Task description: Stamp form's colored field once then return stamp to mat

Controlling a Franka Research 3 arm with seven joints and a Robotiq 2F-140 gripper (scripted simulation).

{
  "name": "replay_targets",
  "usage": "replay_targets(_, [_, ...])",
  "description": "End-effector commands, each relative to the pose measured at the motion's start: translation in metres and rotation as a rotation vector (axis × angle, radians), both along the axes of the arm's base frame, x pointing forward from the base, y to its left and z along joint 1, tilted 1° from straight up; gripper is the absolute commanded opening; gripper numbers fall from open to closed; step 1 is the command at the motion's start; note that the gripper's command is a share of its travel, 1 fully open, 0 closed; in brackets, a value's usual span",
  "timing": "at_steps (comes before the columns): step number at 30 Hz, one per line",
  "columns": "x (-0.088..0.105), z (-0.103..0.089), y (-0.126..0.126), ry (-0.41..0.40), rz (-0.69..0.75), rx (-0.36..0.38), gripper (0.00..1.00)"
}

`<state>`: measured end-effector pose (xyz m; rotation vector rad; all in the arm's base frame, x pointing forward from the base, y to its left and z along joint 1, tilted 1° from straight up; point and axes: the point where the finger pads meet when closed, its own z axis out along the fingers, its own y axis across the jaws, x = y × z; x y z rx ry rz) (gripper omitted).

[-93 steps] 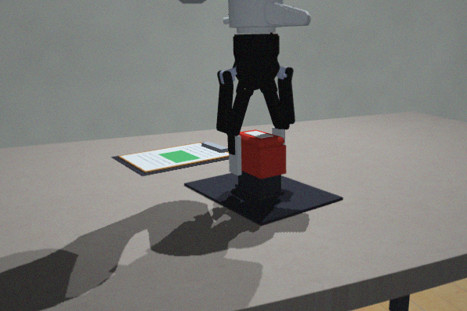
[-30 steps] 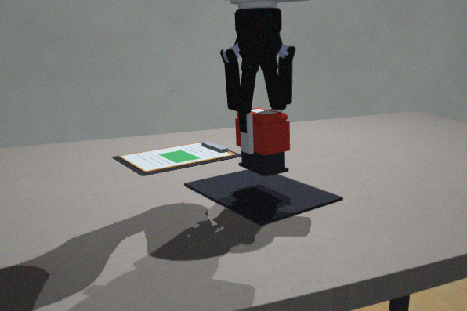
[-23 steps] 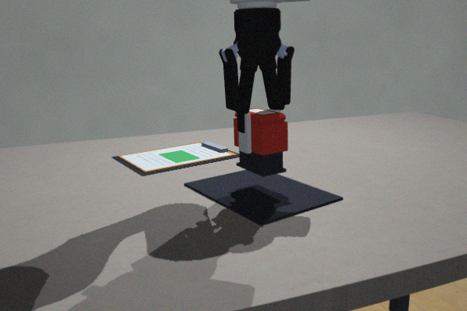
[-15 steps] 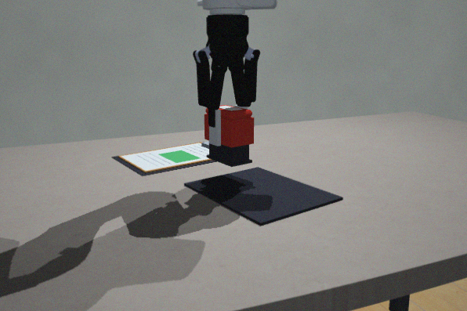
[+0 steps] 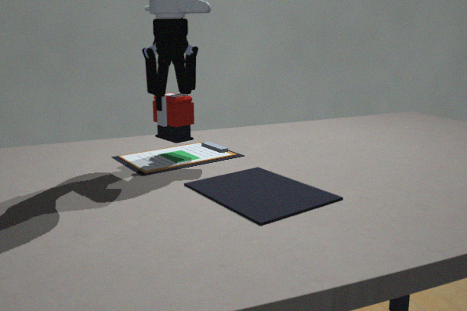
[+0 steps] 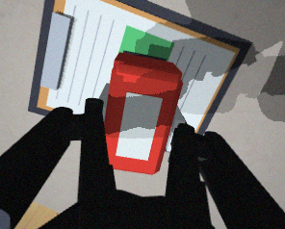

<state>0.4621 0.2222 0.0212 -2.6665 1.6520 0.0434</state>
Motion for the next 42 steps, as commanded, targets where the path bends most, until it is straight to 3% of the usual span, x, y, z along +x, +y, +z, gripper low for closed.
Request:
replay_targets(1, [0.006,0.005,0.01,-0.013,-0.146,-0.028,0.21])
replay_targets(13, [0.006,0.005,0.014,-0.013,-0.146,-0.028,0.21])
replay_targets(20, [0.008,0.0,-0.01,-0.013,-0.146,-0.028,0.21])
replay_targets(42, [0.009,0.002,-0.009,-0.013,-0.146,-0.028,0.21])
